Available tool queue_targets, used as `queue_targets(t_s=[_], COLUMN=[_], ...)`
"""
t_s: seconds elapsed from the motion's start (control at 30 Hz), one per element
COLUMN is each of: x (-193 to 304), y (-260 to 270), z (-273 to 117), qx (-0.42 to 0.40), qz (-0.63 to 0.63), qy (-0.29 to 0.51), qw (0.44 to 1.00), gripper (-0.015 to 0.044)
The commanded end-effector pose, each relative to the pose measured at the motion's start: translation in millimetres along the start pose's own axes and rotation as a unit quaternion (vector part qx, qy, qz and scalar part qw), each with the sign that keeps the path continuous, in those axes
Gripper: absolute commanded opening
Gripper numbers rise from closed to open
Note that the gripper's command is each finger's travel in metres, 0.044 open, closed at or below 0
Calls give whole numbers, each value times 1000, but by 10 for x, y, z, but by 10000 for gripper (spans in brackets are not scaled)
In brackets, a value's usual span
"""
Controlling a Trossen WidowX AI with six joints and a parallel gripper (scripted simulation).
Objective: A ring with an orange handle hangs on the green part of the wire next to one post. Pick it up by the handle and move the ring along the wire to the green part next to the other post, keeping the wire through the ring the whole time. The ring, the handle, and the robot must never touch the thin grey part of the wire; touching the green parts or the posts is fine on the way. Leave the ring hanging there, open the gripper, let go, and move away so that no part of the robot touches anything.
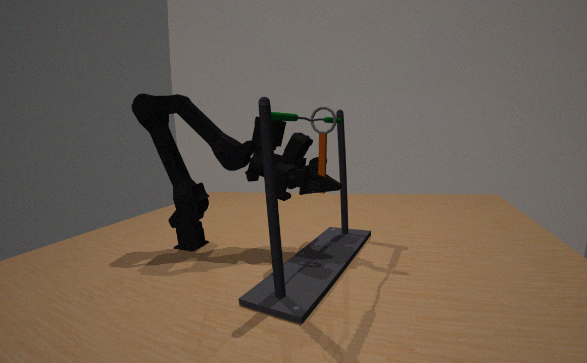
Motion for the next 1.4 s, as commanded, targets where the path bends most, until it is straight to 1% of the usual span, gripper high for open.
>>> queue_targets(t_s=[0.0, 0.9, 1.37], x=[-14, -41, 113], y=[24, 269, 292], z=[4, 8, 50], qx=[2, -2, -2], qz=[-4, -5, -5], qy=[-3, -4, -4], qw=[1000, 1000, 1000], gripper=[-150, -150, -150])
Point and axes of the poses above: the point midway between the two fingers, 35 mm back from their tips, its own z axis out along the fingers, its own y axis across the jaws, x = y × z, the point moved 10 cm from there along -z, back along the fingers, and after that the axes turned 8 degrees about -z, right-handed, at the moved point
